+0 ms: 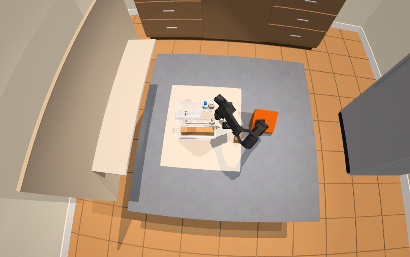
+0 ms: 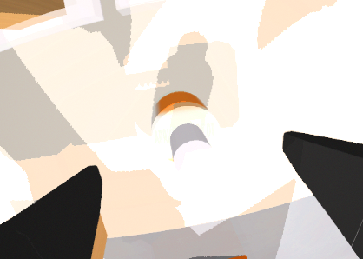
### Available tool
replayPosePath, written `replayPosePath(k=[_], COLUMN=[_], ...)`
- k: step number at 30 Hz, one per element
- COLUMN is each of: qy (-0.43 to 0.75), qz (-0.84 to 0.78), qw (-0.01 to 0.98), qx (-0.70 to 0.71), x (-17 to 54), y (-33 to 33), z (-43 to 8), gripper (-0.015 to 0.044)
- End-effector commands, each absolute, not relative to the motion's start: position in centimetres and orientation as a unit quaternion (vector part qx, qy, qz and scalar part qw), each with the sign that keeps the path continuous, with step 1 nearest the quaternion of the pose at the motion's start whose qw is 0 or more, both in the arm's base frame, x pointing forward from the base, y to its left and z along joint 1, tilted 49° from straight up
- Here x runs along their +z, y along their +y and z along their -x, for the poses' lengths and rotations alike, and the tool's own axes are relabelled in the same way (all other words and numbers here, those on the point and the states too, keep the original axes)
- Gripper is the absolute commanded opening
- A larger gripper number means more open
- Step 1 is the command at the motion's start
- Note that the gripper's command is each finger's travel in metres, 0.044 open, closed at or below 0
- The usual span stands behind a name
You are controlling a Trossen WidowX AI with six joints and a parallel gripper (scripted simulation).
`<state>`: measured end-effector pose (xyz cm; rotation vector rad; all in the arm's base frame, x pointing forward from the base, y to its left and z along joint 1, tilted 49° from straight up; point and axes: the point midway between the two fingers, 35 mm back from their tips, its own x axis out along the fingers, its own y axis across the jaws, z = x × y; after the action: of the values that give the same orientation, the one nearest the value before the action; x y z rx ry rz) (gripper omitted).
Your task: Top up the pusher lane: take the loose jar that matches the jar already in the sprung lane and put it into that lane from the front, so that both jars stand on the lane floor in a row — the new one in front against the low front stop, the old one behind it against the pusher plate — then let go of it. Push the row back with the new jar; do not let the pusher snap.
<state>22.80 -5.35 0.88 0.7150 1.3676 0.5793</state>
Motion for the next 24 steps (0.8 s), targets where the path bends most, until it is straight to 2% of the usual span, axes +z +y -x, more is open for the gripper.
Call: replayPosePath(k=[1,24], qy=[0.607,0.607], qz=[-0.321,-0.322], qw=[0.679,0.679], qx=[0.258,0.258], x=[0.6,-1.6], y=[-4.9,-2.4], z=[-22.9,-23.3], gripper=[0.044,0.044])
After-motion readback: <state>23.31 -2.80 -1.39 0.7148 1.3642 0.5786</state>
